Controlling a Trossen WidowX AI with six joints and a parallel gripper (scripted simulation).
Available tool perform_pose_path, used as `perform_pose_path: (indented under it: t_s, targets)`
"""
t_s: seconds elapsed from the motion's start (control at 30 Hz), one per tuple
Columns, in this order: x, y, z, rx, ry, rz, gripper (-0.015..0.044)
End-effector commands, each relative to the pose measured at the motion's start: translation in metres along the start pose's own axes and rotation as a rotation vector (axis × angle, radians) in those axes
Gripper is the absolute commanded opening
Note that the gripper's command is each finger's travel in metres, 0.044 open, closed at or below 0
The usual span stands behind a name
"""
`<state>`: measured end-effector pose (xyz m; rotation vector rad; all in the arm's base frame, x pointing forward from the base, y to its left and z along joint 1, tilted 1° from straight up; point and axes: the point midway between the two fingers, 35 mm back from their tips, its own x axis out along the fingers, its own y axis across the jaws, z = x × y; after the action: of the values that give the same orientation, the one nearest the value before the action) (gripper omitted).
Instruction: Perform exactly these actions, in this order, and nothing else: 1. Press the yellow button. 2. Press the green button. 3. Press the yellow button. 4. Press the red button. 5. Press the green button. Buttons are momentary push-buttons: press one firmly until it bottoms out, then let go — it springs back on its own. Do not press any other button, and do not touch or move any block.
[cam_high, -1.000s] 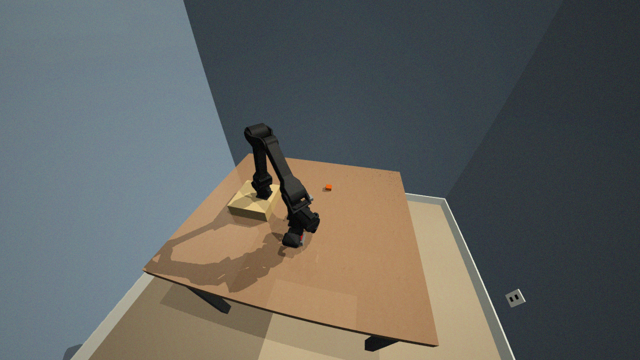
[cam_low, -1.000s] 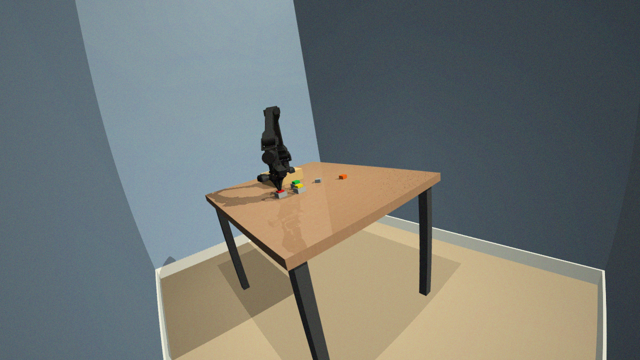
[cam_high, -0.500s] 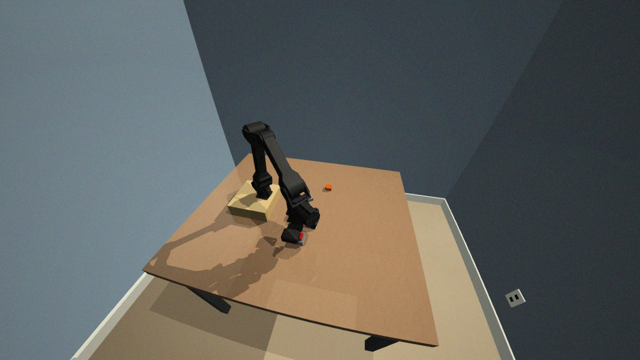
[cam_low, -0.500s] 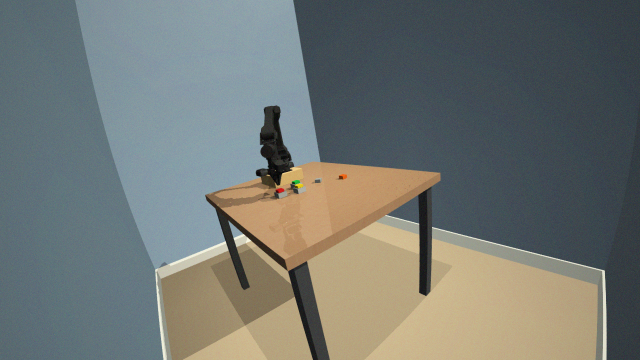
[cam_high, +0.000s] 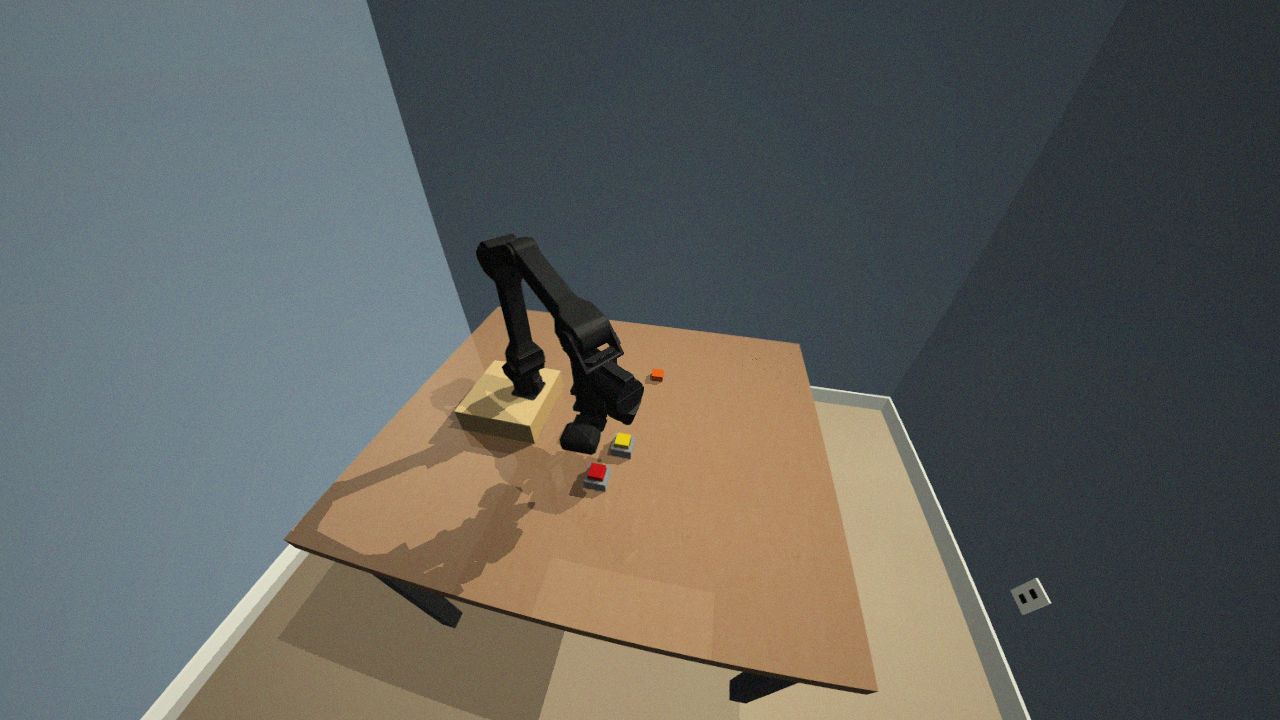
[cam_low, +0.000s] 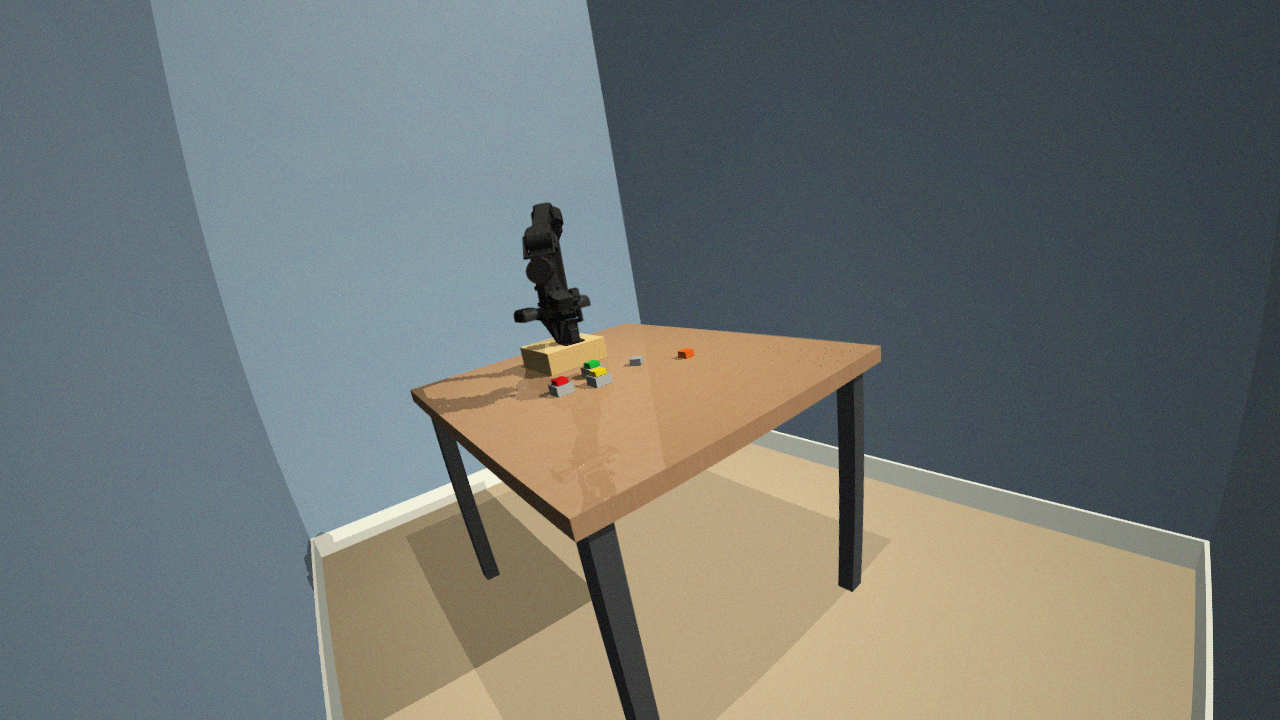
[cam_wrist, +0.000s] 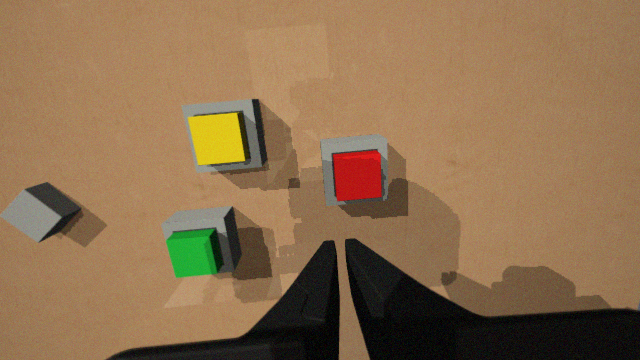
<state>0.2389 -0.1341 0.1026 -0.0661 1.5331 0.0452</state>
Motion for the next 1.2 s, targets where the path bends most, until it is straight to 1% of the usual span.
perform_pose_path:
  t_s: [0.0, 0.1, 0.2, 0.33, 0.5, 0.7, 1.17]
  targets:
    - [-0.004, 0.049, -0.015, -0.009, 0.007, 0.009, 0.002]
    - [-0.001, 0.09, -0.037, -0.009, 0.008, 0.012, 0.002]
    - [0.001, 0.106, -0.049, -0.009, 0.009, 0.014, 0.002]
    - [0.004, 0.106, -0.048, -0.009, 0.009, 0.014, 0.002]
    - [0.061, 0.107, -0.049, -0.009, 0.009, 0.014, 0.002]
    - [0.064, 0.107, -0.049, -0.009, 0.009, 0.014, 0.002]
    - [0.087, 0.107, -0.049, -0.009, 0.009, 0.014, 0.002]
